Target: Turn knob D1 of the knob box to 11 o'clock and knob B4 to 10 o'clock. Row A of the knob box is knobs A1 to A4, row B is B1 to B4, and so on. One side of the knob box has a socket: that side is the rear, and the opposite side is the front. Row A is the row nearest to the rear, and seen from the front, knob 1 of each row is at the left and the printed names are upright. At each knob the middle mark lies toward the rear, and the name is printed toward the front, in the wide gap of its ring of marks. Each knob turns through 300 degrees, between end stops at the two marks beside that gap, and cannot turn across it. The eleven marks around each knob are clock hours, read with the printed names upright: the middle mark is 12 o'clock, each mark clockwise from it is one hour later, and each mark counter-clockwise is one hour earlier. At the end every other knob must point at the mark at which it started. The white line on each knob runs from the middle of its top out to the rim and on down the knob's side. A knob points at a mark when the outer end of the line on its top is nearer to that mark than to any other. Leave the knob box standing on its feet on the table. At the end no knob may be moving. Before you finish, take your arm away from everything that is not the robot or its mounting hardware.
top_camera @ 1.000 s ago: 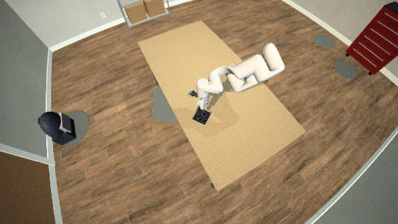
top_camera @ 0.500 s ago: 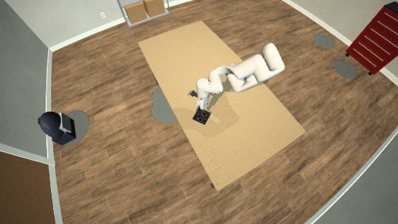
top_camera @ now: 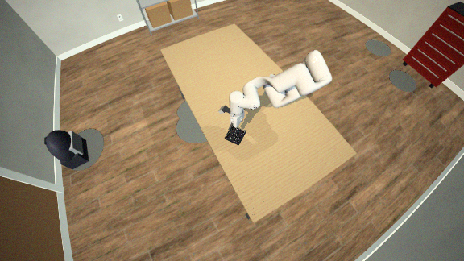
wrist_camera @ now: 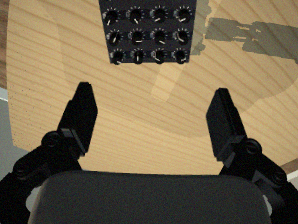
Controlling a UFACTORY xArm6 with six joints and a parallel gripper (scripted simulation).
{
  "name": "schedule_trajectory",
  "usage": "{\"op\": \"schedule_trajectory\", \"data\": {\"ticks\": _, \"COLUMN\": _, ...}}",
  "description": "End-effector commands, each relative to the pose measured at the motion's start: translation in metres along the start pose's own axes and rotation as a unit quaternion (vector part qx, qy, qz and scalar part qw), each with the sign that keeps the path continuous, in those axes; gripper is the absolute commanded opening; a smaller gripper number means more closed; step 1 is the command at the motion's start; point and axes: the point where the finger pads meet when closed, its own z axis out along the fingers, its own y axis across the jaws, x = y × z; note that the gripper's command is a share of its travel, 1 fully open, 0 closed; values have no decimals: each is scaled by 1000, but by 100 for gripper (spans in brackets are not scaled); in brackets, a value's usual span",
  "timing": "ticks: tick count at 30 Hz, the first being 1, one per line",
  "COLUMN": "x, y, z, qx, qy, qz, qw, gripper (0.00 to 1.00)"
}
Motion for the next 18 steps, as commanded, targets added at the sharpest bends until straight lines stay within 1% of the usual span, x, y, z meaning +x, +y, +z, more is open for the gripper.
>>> {"op": "schedule_trajectory", "data": {"ticks": 1, "x": 0, "y": -1, "z": -1, "qx": 1, "qy": 1, "qz": -4, "qw": 1000, "gripper": 100}}
{"op": "schedule_trajectory", "data": {"ticks": 4, "x": -1, "y": -1, "z": 1, "qx": 1, "qy": 1, "qz": -31, "qw": 1000, "gripper": 100}}
{"op": "schedule_trajectory", "data": {"ticks": 6, "x": -2, "y": 0, "z": 3, "qx": 0, "qy": 1, "qz": -71, "qw": 997, "gripper": 100}}
{"op": "schedule_trajectory", "data": {"ticks": 10, "x": -5, "y": 1, "z": 8, "qx": -1, "qy": 1, "qz": -162, "qw": 987, "gripper": 100}}
{"op": "schedule_trajectory", "data": {"ticks": 14, "x": -8, "y": 2, "z": 12, "qx": -2, "qy": 1, "qz": -244, "qw": 970, "gripper": 100}}
{"op": "schedule_trajectory", "data": {"ticks": 16, "x": -8, "y": 2, "z": 12, "qx": -2, "qy": 1, "qz": -244, "qw": 970, "gripper": 100}}
{"op": "schedule_trajectory", "data": {"ticks": 17, "x": -10, "y": 3, "z": 14, "qx": -2, "qy": 1, "qz": -288, "qw": 958, "gripper": 100}}
{"op": "schedule_trajectory", "data": {"ticks": 18, "x": -10, "y": 3, "z": 16, "qx": -3, "qy": 1, "qz": -310, "qw": 951, "gripper": 100}}
